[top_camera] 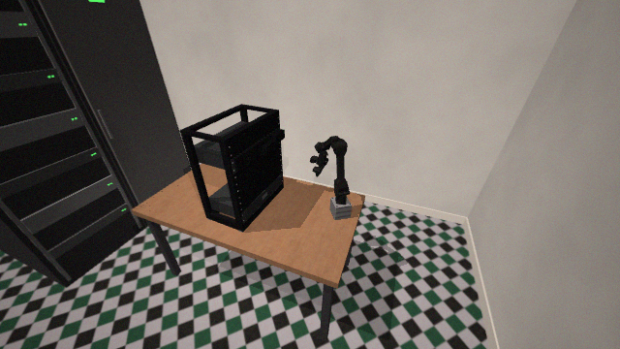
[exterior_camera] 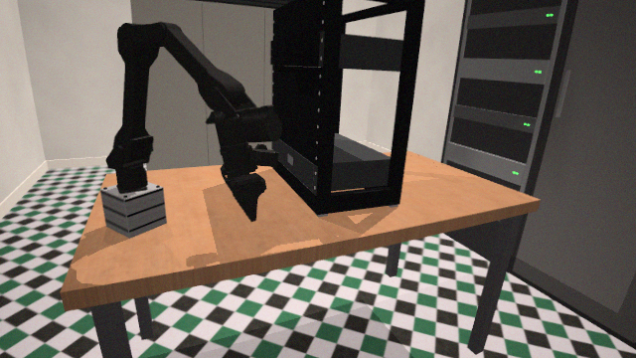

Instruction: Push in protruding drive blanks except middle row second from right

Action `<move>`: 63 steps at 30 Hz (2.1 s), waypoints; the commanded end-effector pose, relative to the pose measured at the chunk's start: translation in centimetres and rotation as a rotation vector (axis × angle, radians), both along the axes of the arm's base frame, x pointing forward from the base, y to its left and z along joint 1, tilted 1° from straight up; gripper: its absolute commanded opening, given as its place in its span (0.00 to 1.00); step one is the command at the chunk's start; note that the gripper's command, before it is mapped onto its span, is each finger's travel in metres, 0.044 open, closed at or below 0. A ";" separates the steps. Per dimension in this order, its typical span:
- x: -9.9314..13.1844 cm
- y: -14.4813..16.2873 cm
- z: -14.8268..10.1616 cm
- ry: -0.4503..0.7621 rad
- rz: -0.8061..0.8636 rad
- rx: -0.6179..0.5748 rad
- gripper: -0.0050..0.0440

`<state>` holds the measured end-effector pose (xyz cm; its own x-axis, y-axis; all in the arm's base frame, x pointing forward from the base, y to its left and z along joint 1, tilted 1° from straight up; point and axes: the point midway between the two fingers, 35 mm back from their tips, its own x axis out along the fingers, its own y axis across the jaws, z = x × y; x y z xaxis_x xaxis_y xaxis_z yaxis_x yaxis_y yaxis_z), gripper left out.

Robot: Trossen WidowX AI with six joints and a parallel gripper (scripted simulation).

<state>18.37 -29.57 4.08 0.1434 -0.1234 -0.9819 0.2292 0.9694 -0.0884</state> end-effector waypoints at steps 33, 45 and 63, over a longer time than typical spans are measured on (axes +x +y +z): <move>1.3 6.1 7.5 -0.323 -0.227 0.214 1.00; 2.2 12.3 14.1 -0.624 -0.445 0.442 1.00; 3.7 20.7 22.8 -1.025 -0.742 0.733 1.00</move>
<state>21.84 -10.20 25.29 0.8959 0.0653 -0.4395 0.3767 0.4129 0.8292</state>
